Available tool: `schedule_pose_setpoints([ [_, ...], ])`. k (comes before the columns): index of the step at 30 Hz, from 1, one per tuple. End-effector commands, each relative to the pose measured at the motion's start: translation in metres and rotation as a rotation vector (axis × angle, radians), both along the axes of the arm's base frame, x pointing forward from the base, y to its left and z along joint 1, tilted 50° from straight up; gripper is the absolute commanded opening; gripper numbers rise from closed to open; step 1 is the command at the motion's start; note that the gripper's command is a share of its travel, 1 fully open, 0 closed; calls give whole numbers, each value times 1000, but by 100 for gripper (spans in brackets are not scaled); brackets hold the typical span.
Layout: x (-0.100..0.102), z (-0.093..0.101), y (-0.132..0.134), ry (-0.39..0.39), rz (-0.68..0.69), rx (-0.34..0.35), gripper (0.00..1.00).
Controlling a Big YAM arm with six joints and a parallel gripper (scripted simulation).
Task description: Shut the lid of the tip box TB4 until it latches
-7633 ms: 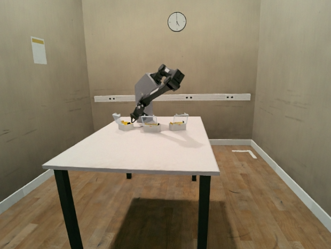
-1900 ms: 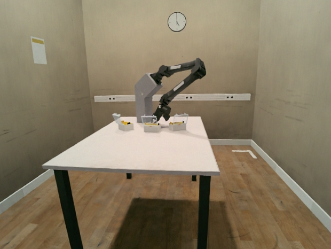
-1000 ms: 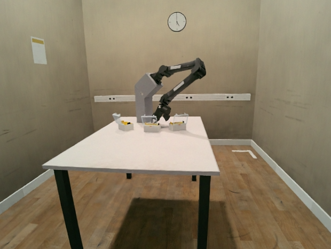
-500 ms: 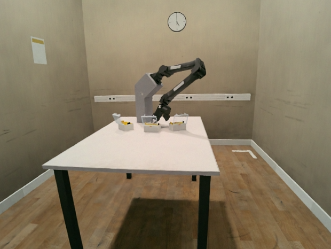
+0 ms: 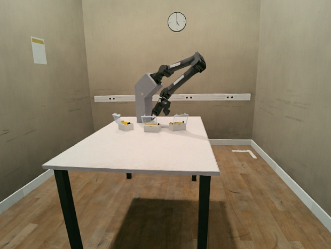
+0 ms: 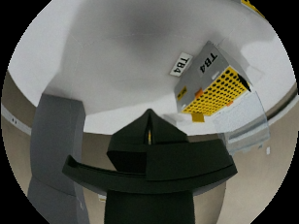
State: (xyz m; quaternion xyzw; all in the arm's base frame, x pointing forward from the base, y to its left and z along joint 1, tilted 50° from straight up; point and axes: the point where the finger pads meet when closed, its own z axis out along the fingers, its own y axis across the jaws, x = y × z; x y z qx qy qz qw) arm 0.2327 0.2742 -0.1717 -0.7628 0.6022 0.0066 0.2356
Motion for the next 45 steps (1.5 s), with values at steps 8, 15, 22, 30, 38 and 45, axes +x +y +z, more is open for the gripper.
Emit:
schedule_pose_setpoints([
  [8,-20,27,-59,27,8,-42,0],
  [15,-23,46,-79,26,8,-38,0],
  [22,-24,62,-97,23,8,-34,0],
  [30,-28,56,-94,32,25,-44,0],
  [38,-19,61,-88,14,11,-25,0],
  [45,-19,61,-88,14,11,-25,0],
])
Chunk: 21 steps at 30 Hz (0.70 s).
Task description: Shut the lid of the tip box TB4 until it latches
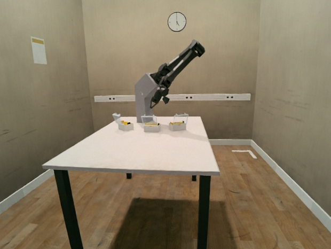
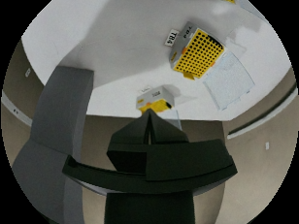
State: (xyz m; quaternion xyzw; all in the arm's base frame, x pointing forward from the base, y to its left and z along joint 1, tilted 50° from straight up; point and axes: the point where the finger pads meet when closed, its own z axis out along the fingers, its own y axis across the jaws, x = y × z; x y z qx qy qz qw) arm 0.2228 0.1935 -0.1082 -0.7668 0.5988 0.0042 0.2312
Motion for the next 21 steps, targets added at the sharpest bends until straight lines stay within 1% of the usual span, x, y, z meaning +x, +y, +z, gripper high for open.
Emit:
schedule_pose_setpoints([
  [1,-9,-2,-8,14,2,-14,0],
  [5,-9,-2,-8,14,2,-14,0],
  [6,4,-2,-6,24,-3,18,0],
  [20,71,16,1,222,-34,445,0],
  [21,71,16,1,222,-34,445,0],
])
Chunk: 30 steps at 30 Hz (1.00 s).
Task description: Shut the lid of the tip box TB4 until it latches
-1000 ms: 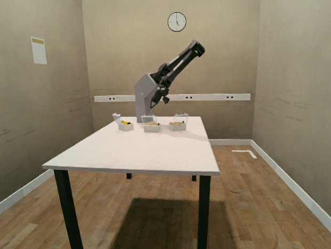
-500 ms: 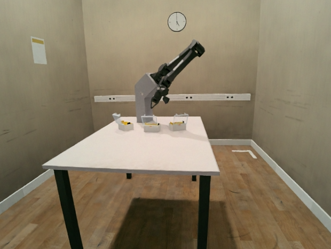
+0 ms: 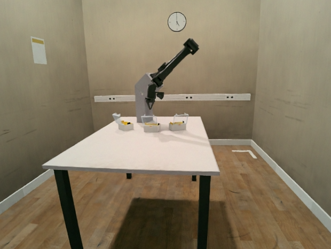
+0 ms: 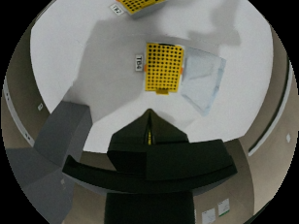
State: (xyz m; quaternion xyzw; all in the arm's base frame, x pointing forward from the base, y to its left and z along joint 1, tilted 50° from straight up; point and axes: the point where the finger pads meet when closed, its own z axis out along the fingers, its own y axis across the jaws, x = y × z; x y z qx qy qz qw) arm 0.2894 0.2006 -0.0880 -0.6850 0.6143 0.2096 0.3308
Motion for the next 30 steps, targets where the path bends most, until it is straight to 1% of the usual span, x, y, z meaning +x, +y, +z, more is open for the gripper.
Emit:
schedule_pose_setpoints([
  [1,5,-4,-6,17,-2,4,0],
  [3,14,-2,-6,44,-7,65,0],
  [4,19,0,-5,51,-8,81,0],
  [5,24,1,-5,51,-8,81,0],
  [7,40,14,-2,21,-7,88,0],
  [10,53,18,1,21,-1,87,0],
  [12,59,11,-2,47,-10,81,0],
  [16,79,17,0,45,-10,82,0],
  [18,79,17,0,45,-10,82,0],
  [19,80,19,8,44,9,82,0],
  [22,98,21,2,48,-11,81,0],
  [26,119,30,4,39,-11,83,0],
  [30,137,33,8,45,-7,82,0],
])
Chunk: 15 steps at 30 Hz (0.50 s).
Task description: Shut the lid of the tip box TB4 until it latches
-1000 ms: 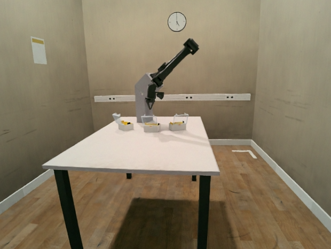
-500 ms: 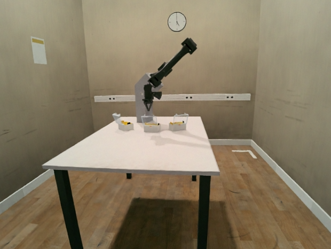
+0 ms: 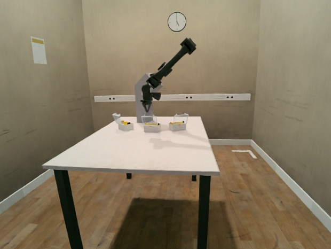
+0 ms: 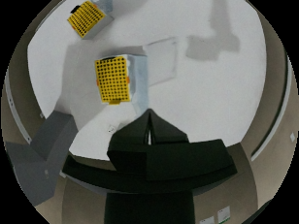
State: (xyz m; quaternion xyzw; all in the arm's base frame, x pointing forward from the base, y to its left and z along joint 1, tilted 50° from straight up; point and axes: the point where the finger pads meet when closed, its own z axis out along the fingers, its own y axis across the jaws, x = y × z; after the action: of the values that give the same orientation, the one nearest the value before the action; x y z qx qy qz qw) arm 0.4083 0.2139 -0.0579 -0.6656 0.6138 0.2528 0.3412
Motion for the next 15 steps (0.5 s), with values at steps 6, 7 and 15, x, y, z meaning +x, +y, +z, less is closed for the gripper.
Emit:
schedule_pose_setpoints([
  [6,32,11,6,-18,10,3,0],
  [7,25,8,5,-6,11,0,0],
  [15,32,12,3,-19,-2,4,0],
])
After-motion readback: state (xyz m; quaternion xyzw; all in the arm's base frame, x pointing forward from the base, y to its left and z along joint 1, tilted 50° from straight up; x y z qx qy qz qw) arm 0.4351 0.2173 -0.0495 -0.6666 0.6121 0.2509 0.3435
